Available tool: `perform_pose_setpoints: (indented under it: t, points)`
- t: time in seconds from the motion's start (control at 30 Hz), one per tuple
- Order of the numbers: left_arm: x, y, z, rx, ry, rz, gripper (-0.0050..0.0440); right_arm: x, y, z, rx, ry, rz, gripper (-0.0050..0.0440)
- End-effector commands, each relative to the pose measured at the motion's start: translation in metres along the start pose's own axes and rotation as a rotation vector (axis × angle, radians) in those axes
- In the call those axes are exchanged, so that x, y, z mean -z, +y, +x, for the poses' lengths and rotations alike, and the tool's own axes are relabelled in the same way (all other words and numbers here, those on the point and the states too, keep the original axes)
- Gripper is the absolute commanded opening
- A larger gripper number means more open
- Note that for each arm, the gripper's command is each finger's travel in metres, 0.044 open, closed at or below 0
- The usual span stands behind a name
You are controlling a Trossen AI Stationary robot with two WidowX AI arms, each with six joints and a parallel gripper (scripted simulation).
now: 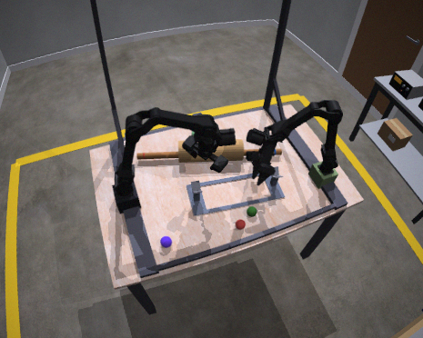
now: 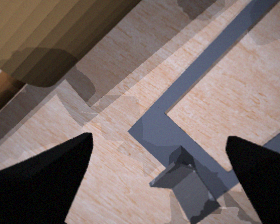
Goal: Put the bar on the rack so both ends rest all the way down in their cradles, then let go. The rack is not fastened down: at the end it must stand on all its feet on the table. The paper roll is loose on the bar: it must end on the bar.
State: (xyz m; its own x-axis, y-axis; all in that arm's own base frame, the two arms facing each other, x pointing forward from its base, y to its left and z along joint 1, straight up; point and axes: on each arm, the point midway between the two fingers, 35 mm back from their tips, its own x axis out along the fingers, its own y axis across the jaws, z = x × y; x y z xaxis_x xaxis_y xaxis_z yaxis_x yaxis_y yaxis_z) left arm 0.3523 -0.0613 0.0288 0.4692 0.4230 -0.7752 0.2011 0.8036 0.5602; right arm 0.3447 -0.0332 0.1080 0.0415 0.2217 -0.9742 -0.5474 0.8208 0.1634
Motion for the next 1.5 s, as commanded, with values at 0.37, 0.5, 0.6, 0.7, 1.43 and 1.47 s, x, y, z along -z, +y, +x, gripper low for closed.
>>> perform_pose_setpoints:
  t: [0.37,0.5,0.6,0.7,1.43,1.47]
  points:
    - [-0.012,-0.029,-0.017,0.120,-0.028,0.495,0.0400,-0.020,0.046,0.010,0.062,0.024,0.133,0.0400]
    - [-0.014,-0.042,-0.024,0.167,-0.051,0.705,0.0400,-0.025,0.066,0.019,0.078,0.041,0.191,0.0400]
    - [-0.014,-0.049,-0.028,0.197,-0.066,0.839,0.0400,-0.027,0.078,0.024,0.094,0.046,0.230,0.0400]
    - [-0.014,-0.057,-0.033,0.227,-0.085,0.971,0.0400,-0.029,0.090,0.029,0.110,0.050,0.268,0.0400]
    - [-0.010,-0.093,-0.059,0.361,-0.228,1.619,0.0400,-0.033,0.146,0.049,0.184,0.034,0.458,0.0400]
    - [-0.011,-0.095,-0.061,0.364,-0.241,1.645,0.0400,-0.029,0.150,0.052,0.184,0.044,0.462,0.0400]
